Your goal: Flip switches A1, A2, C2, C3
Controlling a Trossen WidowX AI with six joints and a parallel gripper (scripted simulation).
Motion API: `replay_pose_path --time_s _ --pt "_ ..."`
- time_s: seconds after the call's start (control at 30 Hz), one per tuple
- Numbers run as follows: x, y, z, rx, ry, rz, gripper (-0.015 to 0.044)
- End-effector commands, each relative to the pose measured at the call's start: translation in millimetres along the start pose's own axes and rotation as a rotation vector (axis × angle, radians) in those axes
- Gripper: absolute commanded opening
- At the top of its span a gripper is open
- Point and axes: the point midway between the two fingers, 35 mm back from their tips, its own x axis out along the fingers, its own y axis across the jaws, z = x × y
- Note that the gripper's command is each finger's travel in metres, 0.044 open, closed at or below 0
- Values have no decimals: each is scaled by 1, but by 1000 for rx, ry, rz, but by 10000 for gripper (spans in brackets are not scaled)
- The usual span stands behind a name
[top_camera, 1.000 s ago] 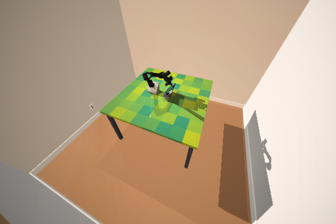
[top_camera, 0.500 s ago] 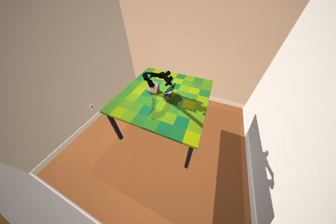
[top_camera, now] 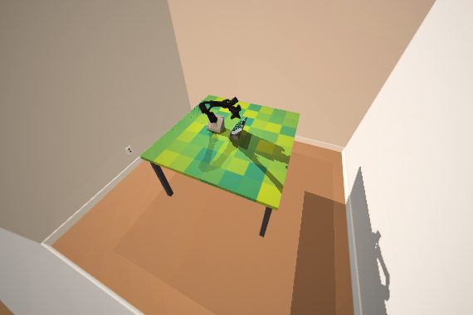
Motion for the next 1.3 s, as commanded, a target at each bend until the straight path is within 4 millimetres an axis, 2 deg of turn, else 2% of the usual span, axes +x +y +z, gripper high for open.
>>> replay_pose_path --time_s 0.0,0.23,0.37,0.43,0.57,0.73,0.97,1.07,1.27 --pt "-37 -3 1 9 -28 -3 0" --pt "-37 -4 0 10 -28 -3 0" --pt "-37 -30 -14 8 -27 -4 0" --pt "-37 -35 -18 7 -27 -5 0" --pt "-35 -34 -18 8 -28 -4 0" --pt "-3 -35 -18 8 -53 -5 0" --pt "-1 -35 -18 8 -55 -6 0" --pt "7 -36 -17 8 -56 -7 0" --pt "12 -36 -17 8 -55 -7 0"
